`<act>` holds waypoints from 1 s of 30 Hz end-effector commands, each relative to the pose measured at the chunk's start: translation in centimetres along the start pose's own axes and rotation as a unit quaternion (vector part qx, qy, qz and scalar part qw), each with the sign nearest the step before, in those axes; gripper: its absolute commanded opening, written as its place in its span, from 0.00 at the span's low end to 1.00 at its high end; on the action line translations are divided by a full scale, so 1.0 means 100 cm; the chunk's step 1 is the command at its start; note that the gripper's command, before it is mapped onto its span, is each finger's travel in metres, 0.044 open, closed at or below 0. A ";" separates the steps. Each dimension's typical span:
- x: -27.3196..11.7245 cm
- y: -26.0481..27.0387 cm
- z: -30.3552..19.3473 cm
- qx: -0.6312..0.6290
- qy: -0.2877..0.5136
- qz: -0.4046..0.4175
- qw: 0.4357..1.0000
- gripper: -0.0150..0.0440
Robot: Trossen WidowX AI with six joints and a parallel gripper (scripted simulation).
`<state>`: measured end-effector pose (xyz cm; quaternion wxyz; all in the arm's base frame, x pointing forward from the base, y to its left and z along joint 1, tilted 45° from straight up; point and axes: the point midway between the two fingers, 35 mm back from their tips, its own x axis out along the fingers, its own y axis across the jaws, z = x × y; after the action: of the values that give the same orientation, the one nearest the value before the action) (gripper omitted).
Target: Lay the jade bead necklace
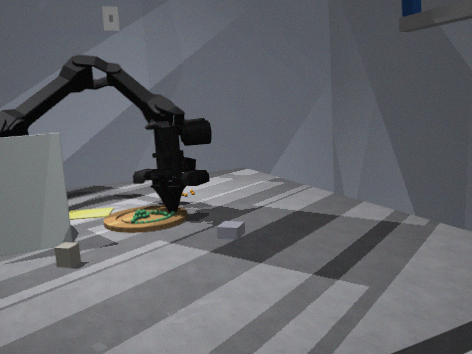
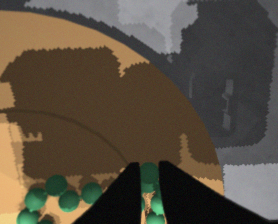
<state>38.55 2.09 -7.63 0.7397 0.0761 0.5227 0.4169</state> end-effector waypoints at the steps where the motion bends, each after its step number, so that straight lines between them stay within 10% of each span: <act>1: 0.004 0.001 -0.002 0.005 0.002 0.002 1.000 0.25; 19: 0.000 0.000 -0.001 0.002 0.001 0.001 1.000 1.00; 30: -0.005 0.001 -0.001 0.005 0.002 0.002 1.000 1.00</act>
<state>38.52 1.74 -7.52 0.7400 0.0753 0.5218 0.4177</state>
